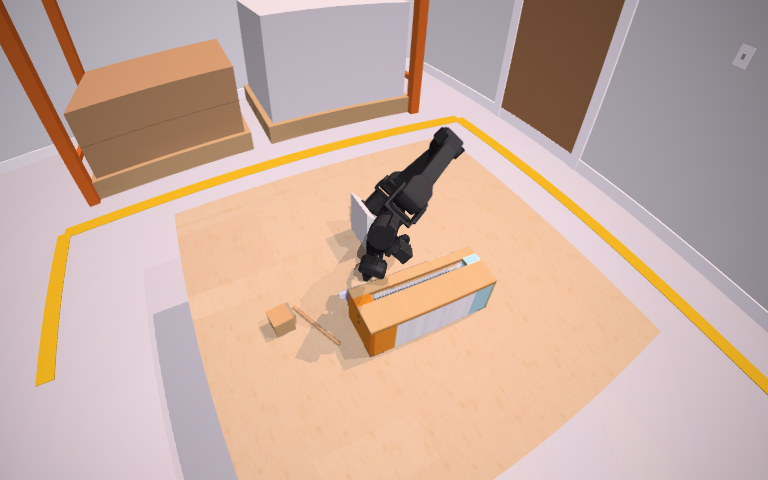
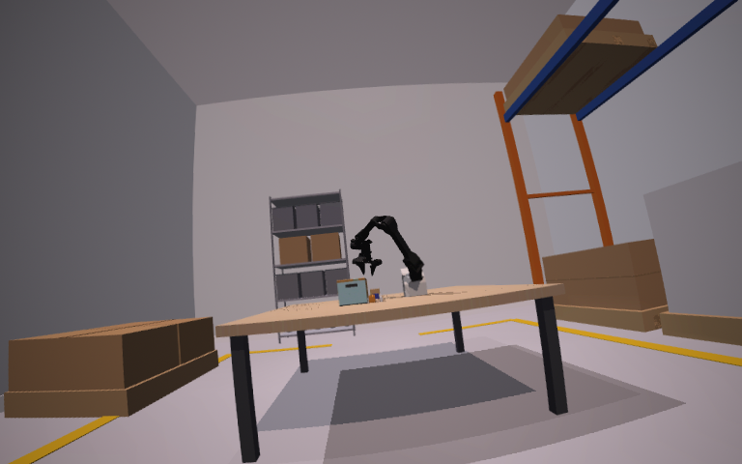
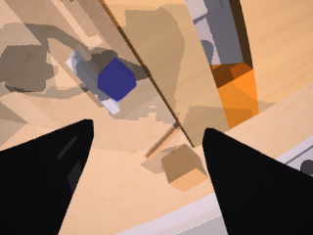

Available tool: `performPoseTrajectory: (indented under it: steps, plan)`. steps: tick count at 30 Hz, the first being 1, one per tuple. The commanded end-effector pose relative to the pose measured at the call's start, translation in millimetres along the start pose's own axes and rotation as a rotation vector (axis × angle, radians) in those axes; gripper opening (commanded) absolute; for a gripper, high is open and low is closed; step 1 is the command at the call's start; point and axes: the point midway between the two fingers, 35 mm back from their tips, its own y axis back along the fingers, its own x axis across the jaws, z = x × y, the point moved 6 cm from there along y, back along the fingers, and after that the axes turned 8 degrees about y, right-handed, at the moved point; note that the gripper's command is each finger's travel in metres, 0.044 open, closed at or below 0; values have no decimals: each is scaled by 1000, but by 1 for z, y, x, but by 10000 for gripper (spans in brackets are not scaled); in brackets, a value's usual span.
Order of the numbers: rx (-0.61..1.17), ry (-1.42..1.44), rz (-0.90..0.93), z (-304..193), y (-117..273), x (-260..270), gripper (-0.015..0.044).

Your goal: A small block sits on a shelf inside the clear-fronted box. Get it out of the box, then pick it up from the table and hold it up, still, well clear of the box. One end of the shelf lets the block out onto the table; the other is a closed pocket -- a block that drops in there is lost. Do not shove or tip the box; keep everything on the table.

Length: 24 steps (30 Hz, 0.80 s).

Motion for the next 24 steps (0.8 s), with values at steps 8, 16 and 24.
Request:
performPoseTrajectory:
  steps: [8,16,24]
  plan:
    - [-165,-1367,78,-27,-3,6,285]
    - [-215,-1867,163,-37,-4,9,285]
    - [-247,-2360,287,-47,-5,12,285]
